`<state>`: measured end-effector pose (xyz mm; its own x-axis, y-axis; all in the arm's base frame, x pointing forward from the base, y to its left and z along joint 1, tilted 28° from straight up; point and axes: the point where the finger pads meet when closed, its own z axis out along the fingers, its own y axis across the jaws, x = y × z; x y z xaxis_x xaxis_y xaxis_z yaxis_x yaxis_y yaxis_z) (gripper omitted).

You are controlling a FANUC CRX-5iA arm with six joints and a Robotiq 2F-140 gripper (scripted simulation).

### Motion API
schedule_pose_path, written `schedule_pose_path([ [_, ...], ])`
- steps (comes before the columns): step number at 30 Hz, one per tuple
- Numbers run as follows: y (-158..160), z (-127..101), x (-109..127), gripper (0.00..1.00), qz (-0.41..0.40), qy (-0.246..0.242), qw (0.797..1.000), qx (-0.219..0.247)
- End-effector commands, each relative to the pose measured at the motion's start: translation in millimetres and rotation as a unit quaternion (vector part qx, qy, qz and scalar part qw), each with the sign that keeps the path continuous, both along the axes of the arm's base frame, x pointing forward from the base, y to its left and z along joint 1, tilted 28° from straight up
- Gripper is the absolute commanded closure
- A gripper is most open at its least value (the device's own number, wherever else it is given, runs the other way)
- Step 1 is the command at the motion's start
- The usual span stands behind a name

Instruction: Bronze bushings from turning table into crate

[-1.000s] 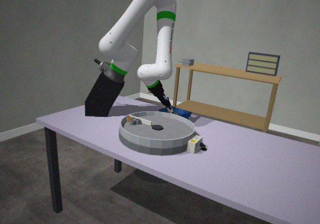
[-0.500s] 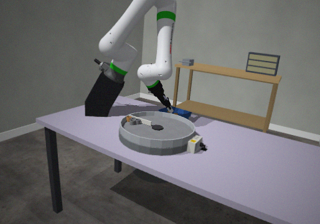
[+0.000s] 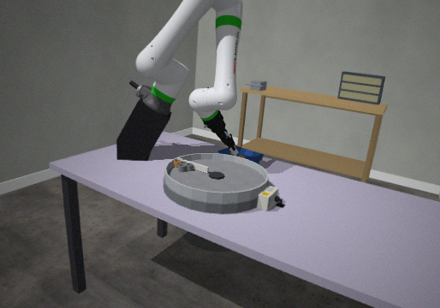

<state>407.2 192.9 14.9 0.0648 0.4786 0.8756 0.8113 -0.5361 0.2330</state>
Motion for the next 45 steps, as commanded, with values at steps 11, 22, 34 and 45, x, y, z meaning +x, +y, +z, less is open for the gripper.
schedule_pose_path([
  [11, -0.1, 0.0, 0.0, 0.93, 0.000, 0.000, 1.000, 0.000],
  [22, -0.1, 0.0, 0.0, 0.93, 0.000, 0.000, 1.000, 0.000],
  [34, -0.1, 0.0, 0.0, 0.93, 0.000, 0.000, 1.000, 0.000],
  [45, -0.4, 1.2, -0.5, 0.93, 0.000, 0.000, 1.000, 0.000],
])
